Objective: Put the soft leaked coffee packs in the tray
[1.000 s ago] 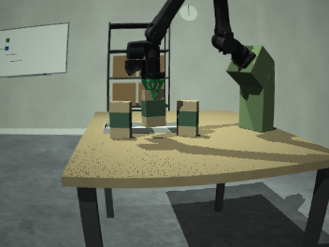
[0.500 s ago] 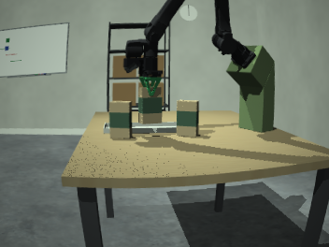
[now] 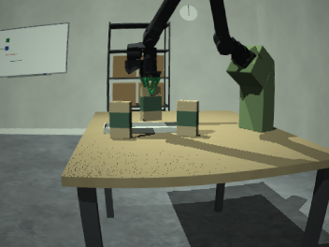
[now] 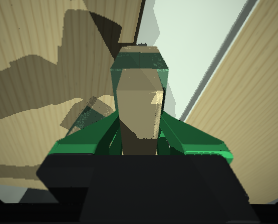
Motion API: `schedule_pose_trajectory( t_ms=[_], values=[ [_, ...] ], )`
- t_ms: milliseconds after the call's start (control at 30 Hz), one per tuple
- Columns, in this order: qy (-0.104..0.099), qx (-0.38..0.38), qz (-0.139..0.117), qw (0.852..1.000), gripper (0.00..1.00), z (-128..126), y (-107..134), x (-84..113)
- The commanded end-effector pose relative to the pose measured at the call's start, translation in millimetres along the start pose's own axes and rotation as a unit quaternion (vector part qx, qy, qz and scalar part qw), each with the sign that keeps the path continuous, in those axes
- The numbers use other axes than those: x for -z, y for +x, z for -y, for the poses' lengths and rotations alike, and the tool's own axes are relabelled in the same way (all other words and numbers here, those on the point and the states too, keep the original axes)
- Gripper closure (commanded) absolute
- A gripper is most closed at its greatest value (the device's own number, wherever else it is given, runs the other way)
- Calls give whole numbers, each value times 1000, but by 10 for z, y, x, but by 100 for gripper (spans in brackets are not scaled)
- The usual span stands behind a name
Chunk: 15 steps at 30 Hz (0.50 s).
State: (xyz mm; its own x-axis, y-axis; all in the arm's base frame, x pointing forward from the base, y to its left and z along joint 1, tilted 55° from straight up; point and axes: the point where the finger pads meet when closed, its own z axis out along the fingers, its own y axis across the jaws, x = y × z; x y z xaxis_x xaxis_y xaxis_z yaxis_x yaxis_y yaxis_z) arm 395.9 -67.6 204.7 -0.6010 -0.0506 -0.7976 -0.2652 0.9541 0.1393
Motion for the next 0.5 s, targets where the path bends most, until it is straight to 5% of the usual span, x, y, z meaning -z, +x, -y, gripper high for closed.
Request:
schedule_pose_trajectory(
  t_ms=[0, 467],
  values=[
    [15, 34, 15, 999, 75, 283, -202, 58],
    [14, 30, 10, 999, 75, 710, -70, 68]
  ],
)
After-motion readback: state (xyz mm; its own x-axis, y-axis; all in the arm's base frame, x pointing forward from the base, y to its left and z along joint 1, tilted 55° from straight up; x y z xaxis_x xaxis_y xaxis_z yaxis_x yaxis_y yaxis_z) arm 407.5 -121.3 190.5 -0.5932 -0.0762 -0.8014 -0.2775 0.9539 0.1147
